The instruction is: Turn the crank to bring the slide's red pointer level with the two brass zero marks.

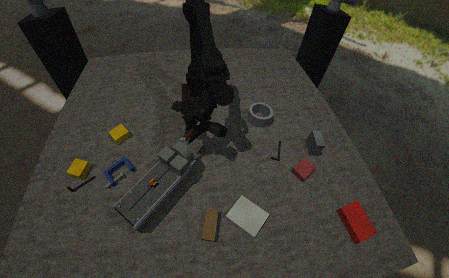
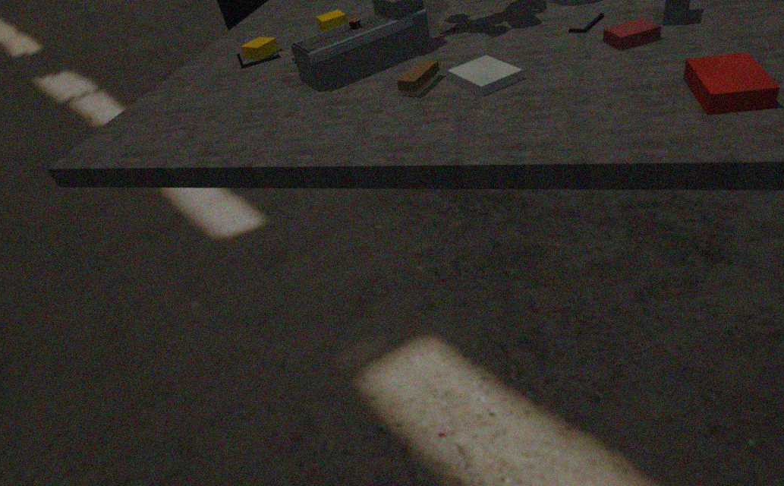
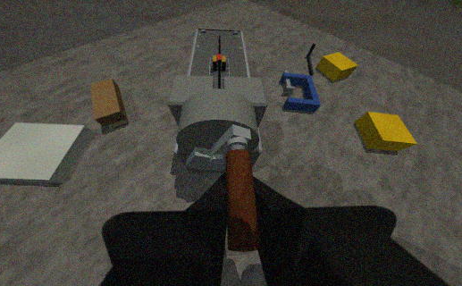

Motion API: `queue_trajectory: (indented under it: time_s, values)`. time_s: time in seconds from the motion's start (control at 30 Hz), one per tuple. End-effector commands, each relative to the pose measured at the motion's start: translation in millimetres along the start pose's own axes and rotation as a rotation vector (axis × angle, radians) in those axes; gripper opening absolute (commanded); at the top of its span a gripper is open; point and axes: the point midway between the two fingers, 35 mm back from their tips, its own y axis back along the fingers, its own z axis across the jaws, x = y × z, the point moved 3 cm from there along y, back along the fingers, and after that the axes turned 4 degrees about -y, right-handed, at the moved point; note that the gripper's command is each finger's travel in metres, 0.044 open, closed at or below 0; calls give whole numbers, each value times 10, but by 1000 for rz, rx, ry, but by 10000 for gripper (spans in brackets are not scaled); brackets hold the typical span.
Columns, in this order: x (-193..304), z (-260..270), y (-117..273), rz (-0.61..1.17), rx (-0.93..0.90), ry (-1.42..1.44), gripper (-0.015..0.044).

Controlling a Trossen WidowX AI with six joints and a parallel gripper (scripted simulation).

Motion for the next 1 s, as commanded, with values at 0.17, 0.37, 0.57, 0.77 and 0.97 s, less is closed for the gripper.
queue_trajectory:
  time_s: [0.17,0.37,0.57,0.77,0.97]
  values:
    - [-22,80,33,-3,-25,-6,0]
    - [-21,87,32,-3,-25,-6,0]
    - [-20,96,32,-3,-25,-6,0]
    - [-19,106,32,-3,-25,-6,0]
    - [-17,120,31,-3,-25,-6,0]
